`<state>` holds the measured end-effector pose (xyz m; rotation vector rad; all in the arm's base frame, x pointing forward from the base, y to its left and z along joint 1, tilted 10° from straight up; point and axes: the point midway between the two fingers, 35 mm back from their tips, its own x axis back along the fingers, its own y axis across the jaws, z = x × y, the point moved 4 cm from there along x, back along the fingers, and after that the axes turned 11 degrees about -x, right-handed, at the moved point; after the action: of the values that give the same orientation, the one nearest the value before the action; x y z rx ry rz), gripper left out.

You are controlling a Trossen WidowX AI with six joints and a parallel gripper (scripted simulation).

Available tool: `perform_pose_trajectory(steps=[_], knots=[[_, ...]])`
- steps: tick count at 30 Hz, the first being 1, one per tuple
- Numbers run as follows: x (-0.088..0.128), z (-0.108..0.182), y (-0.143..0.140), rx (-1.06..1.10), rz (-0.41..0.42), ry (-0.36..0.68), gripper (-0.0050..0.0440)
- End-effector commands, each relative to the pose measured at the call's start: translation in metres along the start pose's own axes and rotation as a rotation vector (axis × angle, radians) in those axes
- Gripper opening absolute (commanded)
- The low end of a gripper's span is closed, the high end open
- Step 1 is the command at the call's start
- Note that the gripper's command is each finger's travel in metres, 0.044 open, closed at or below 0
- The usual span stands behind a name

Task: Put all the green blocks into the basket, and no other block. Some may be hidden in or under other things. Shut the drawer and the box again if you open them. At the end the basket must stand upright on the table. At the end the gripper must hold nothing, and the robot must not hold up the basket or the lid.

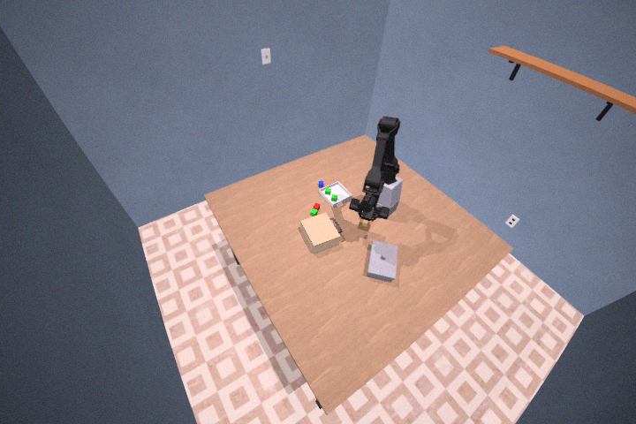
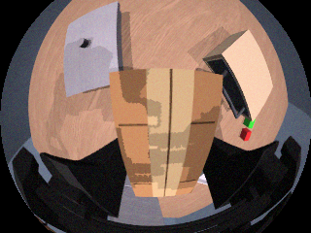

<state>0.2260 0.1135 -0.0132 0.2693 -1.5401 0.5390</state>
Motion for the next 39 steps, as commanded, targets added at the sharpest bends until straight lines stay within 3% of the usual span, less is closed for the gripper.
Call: perform_pose_trajectory(steps=[1, 6, 15, 23, 25, 29, 39], knots=[[-0.002, 0.021, 0.026, 0.012, -0.002, 0.012, 0.0], [-0.001, 0.052, 0.058, 0.039, -0.002, 0.012, 0.0], [-0.001, 0.052, 0.058, 0.039, -0.002, 0.012, 0.0], [-0.055, 0.053, 0.058, 0.039, -0.002, 0.012, 0.0], [-0.055, 0.053, 0.058, 0.039, -0.002, 0.012, 0.0], [-0.08, 0.053, 0.058, 0.039, -0.002, 0.012, 0.0], [-0.085, 0.053, 0.058, 0.039, -0.002, 0.012, 0.0]])
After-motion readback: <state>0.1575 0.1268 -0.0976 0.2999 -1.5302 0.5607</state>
